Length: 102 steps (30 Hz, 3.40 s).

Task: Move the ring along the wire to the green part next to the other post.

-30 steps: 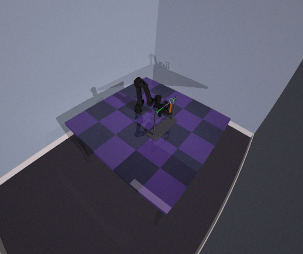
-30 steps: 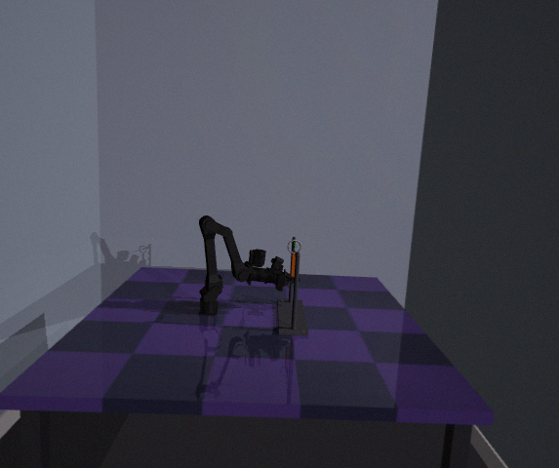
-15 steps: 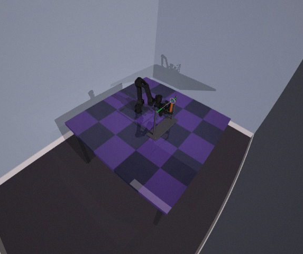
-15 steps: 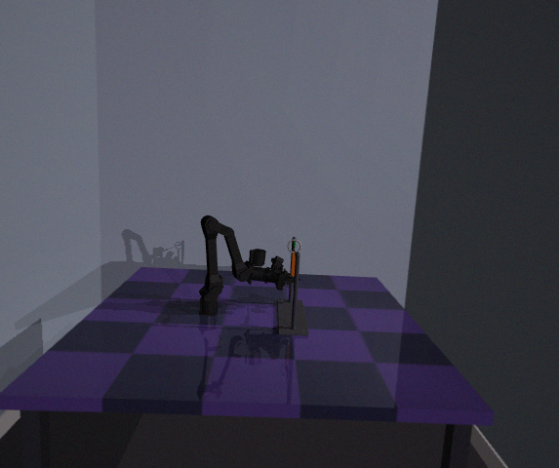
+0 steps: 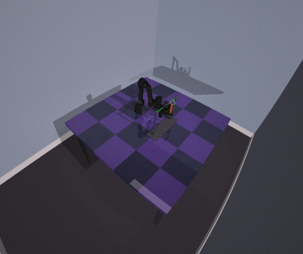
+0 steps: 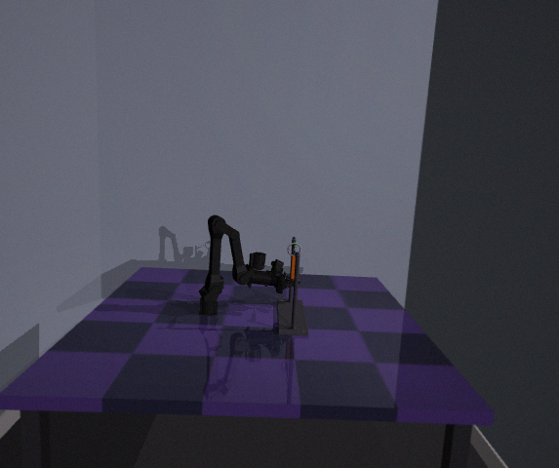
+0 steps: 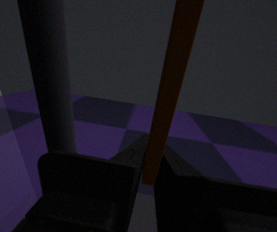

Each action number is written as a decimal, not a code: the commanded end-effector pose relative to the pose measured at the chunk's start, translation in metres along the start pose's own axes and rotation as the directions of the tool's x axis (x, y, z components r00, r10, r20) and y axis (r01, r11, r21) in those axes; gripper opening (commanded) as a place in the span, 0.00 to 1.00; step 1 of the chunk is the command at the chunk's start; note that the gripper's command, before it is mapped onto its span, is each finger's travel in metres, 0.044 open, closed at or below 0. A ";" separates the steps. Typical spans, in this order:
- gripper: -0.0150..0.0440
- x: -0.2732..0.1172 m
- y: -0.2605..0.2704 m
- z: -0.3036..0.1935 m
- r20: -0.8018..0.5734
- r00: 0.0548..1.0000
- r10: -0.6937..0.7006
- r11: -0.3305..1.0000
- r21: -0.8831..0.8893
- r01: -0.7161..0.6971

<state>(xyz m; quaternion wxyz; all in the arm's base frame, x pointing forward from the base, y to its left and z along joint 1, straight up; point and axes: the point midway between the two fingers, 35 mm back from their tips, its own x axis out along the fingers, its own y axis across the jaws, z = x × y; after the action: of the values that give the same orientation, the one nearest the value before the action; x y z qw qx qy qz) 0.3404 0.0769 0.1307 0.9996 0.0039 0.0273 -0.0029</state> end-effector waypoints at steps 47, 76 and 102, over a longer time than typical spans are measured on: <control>0.53 -0.050 0.000 -0.001 -0.002 1.000 -0.004 1.000 0.001 0.004; 0.84 -0.074 0.002 0.001 -0.034 0.999 -0.001 1.000 -0.019 0.000; 1.00 -0.102 -0.002 -0.003 -0.066 0.998 -0.004 0.999 -0.045 0.001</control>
<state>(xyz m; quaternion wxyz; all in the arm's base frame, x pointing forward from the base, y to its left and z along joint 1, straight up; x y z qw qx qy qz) 0.2389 0.0760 0.1333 0.9980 -0.0206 0.0598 -0.0014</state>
